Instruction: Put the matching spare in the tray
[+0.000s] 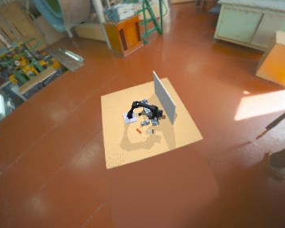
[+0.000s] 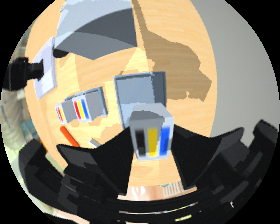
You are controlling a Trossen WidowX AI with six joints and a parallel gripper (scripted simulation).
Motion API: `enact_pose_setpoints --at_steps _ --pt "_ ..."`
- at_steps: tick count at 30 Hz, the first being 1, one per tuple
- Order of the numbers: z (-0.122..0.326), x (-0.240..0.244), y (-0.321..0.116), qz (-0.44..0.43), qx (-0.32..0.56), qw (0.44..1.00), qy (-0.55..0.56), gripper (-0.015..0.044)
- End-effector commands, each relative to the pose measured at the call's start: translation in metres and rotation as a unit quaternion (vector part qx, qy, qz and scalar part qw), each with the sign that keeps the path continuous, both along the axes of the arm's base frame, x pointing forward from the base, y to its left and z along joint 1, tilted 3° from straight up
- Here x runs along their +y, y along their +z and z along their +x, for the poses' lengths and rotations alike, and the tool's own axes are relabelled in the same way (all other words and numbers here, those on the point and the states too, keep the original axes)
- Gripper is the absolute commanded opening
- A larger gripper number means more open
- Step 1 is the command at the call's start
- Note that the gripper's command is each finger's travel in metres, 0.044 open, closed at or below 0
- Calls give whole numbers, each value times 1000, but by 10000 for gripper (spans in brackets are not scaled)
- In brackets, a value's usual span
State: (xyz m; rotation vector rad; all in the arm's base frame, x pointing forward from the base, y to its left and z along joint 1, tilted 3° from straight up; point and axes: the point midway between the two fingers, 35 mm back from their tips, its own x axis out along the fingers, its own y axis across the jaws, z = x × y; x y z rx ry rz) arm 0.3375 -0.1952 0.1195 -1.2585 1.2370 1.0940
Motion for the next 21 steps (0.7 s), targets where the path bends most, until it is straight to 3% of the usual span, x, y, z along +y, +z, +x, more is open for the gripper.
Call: enact_pose_setpoints --at_steps 1,21 --pt "-1 1 -6 5 3 1000 2 0" --pt "-2 1 -20 5 3 1000 2 0"
